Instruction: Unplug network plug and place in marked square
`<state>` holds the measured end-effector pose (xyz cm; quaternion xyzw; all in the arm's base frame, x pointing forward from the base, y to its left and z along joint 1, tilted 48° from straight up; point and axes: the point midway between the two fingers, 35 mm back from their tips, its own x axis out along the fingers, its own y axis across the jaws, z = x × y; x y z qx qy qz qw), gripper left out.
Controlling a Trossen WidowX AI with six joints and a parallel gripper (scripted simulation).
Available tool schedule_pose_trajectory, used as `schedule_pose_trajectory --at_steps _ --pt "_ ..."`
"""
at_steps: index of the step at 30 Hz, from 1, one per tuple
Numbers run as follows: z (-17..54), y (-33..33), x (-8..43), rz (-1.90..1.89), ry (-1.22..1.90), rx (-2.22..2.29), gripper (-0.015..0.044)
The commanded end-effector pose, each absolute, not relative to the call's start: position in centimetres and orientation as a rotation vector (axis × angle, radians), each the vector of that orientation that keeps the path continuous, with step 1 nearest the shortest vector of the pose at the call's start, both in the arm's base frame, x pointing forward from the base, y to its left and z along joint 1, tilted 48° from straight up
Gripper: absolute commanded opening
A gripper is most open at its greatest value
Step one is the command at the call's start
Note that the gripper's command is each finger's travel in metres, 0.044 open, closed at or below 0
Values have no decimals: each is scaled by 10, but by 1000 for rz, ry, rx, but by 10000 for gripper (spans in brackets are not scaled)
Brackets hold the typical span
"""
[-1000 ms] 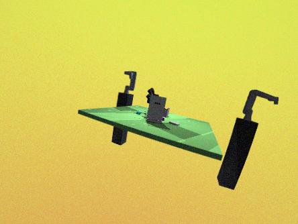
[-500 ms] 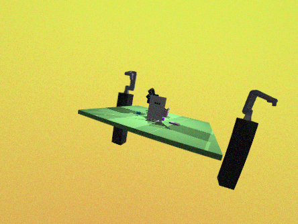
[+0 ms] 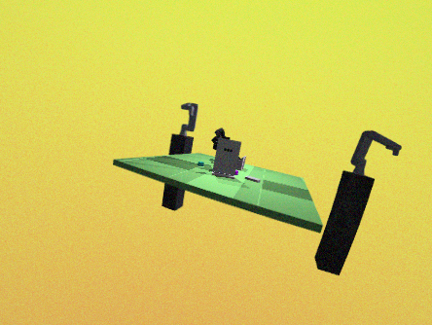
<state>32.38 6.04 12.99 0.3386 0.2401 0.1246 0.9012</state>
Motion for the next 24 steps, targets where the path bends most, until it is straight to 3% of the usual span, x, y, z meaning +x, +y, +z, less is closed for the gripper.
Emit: schedule_pose_trajectory --at_steps 1,24 --pt "130 60 321 260 499 698 0" --pt "146 78 310 258 501 700 0"
